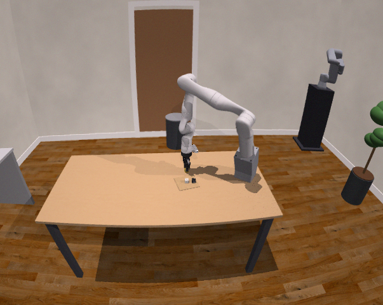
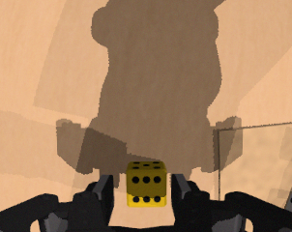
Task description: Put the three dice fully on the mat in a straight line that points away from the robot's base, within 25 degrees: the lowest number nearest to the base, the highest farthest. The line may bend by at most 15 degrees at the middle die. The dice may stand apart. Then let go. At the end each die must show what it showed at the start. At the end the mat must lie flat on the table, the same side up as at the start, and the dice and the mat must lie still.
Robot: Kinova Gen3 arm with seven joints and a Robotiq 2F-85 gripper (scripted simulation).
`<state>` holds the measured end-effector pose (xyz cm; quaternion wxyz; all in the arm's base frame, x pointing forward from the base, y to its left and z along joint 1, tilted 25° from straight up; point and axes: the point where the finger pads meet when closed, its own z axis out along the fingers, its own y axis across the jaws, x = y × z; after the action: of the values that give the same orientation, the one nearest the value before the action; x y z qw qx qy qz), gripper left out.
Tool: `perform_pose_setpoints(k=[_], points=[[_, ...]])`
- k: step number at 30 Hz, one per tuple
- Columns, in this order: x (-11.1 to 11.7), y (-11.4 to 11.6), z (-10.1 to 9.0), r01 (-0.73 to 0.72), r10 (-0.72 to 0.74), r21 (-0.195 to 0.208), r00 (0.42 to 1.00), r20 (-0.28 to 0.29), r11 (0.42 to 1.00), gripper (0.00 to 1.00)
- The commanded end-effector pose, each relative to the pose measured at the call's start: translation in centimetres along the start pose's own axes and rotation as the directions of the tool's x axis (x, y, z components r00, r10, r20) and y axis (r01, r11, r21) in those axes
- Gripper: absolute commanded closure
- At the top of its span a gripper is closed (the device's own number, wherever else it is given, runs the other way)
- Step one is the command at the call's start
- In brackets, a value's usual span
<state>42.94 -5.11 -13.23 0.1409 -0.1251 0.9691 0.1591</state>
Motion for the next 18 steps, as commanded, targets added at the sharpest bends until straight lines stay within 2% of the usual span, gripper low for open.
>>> perform_pose_setpoints(k=[1,18], points=[[0.19,0.20,0.70,-0.002,0.002,-0.006,1.000,-0.003,1.000,0.59],[0.20,0.21,1.36,-0.002,0.002,-0.006,1.000,-0.003,1.000,0.59]])
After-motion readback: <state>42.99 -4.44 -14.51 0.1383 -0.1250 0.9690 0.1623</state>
